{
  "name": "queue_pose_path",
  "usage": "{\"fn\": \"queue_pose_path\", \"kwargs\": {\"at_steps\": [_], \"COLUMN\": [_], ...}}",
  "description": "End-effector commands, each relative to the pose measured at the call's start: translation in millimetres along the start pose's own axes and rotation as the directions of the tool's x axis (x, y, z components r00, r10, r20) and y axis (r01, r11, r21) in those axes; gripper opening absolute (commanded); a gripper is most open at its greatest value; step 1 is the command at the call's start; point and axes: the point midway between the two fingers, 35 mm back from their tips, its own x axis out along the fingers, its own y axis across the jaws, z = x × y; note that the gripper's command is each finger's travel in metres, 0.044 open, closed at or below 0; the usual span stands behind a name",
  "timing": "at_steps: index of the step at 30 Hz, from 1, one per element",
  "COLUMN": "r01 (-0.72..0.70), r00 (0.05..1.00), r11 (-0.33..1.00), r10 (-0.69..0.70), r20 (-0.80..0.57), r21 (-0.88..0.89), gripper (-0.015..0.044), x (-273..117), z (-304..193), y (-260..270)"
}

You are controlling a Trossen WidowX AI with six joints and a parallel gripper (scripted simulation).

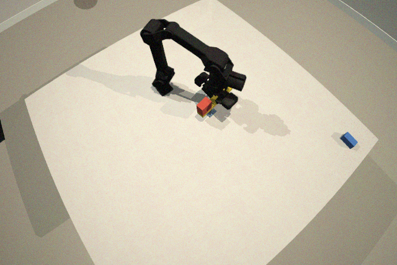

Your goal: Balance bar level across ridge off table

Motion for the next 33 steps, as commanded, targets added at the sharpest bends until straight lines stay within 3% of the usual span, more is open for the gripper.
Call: {"fn": "queue_pose_path", "kwargs": {"at_steps": [1,33], "r01": [0.003,0.003], "r00": [1.000,1.000], "r11": [1.000,1.000], "r10": [-0.003,-0.003], "r20": [-0.001,-0.001], "r21": [-0.001,-0.001], "gripper": [0.0000,0.0000], "x": [0.4,3.1], "z": [-0.2,-0.4], "y": [-0.6,-0.6]}}
